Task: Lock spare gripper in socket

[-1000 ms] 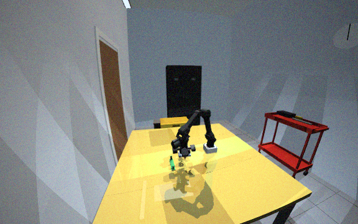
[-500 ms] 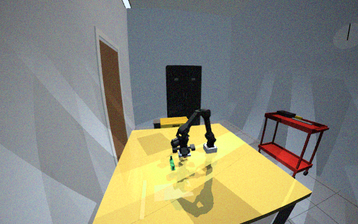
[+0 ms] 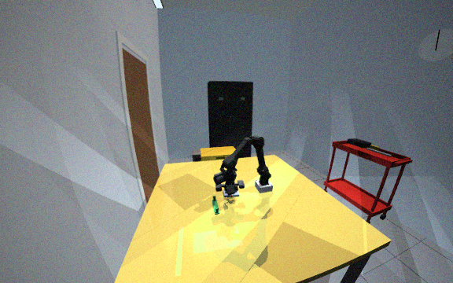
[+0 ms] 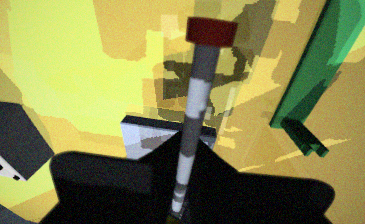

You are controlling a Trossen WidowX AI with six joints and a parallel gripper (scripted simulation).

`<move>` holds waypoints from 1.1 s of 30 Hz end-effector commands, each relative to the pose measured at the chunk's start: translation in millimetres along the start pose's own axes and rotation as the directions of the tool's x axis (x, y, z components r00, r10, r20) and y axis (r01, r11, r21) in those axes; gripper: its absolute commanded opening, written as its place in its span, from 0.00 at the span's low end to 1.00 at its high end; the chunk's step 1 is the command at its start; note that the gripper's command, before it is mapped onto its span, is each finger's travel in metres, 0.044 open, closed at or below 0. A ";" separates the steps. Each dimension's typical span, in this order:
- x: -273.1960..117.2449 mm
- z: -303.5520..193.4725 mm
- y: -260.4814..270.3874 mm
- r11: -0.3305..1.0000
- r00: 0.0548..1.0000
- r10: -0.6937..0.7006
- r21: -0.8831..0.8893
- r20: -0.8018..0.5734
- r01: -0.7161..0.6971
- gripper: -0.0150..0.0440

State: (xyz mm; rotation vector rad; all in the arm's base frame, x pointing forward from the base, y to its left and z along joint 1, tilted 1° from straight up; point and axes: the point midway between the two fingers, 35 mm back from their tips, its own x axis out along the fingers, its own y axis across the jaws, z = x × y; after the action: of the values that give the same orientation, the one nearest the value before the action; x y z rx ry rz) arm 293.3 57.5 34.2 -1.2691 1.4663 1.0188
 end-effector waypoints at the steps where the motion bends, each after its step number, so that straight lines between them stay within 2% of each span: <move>1: -0.4 -2.8 -0.5 1.000 1.000 -0.003 -0.004 0.004 0.003 0.25; 33: 4.9 -22.2 -0.3 1.000 1.000 0.011 -0.008 0.004 -0.011 0.25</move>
State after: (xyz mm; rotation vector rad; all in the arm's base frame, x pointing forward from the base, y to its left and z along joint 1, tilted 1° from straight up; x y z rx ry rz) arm 290.3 36.2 33.9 -1.2608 1.4740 1.0323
